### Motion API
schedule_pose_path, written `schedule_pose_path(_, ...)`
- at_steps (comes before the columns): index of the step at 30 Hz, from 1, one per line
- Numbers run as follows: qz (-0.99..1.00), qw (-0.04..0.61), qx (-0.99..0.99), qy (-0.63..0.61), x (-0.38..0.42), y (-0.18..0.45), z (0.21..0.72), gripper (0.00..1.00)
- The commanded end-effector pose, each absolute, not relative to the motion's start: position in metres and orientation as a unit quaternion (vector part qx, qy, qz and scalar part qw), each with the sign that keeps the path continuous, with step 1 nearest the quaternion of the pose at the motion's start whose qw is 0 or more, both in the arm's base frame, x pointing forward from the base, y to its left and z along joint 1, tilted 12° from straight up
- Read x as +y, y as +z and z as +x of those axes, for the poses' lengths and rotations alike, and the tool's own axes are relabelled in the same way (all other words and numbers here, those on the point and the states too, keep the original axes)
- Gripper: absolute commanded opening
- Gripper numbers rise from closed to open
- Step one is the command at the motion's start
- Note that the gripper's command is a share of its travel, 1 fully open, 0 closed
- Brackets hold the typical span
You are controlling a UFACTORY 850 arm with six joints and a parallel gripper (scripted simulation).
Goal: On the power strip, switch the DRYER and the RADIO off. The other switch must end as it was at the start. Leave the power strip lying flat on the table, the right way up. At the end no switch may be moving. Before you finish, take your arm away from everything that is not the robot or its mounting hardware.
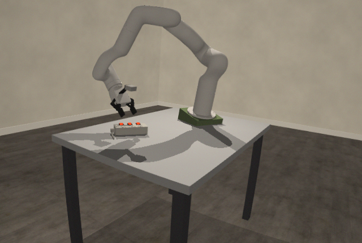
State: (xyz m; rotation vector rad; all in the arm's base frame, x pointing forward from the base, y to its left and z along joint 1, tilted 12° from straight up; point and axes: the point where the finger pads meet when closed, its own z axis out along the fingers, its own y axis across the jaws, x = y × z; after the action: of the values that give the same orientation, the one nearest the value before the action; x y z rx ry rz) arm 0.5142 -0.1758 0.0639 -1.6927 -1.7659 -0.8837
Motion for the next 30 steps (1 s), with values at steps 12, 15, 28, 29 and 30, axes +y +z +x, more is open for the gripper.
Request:
schedule_pose_path(12, -0.688, 0.144, -0.696, -0.148, -0.164, 0.107, 0.518, 1.00)
schedule_pose_path(15, -0.688, 0.144, -0.696, -0.148, -0.164, 0.107, 0.518, 1.00)
schedule_pose_path(28, -0.706, 0.031, -0.701, -0.099, -0.158, 0.147, 0.533, 1.00)
schedule_pose_path(29, -0.706, 0.031, -0.701, -0.099, -0.158, 0.147, 0.533, 1.00)
schedule_pose_path(30, -0.706, 0.031, -0.701, -0.099, -0.158, 0.147, 0.533, 1.00)
